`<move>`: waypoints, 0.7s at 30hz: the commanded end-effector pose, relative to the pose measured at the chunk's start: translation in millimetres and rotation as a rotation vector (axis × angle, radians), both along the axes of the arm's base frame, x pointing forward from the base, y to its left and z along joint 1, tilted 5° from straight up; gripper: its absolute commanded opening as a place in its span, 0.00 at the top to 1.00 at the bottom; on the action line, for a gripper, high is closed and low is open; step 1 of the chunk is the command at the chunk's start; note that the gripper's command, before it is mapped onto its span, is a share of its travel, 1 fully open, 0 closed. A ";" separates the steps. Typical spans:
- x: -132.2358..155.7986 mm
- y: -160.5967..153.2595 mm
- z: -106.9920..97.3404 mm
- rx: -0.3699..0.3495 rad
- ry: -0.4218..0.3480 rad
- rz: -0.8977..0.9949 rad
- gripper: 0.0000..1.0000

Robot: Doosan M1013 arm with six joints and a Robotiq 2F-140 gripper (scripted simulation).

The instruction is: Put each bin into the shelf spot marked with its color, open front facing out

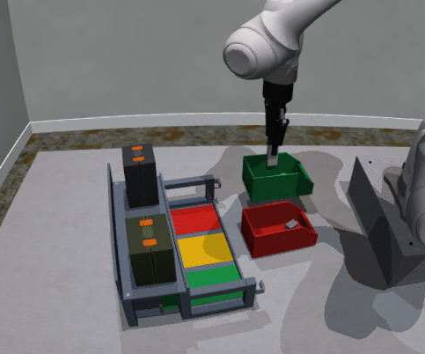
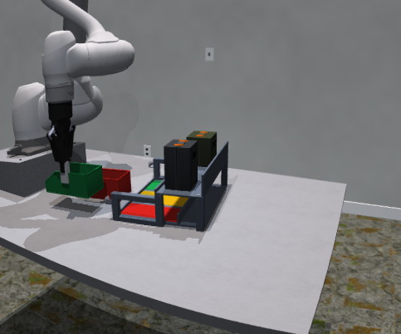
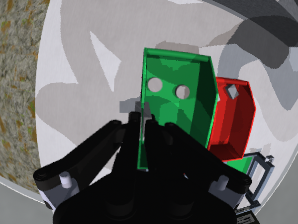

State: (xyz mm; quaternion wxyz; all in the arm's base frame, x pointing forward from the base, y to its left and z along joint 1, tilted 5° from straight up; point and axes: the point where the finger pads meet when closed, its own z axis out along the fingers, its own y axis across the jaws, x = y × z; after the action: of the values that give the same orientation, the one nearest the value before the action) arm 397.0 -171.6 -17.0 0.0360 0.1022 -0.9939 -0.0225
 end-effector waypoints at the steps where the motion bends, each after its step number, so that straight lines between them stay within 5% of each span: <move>1: 0.2 -0.1 2.8 0.000 0.000 0.000 0.90; 21: 1.5 -0.7 20.0 0.000 0.000 0.000 0.90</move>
State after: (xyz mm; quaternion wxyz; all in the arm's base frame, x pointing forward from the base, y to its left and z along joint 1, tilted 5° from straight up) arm 398.5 -172.3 1.9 0.0360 0.1022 -0.9939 -0.0225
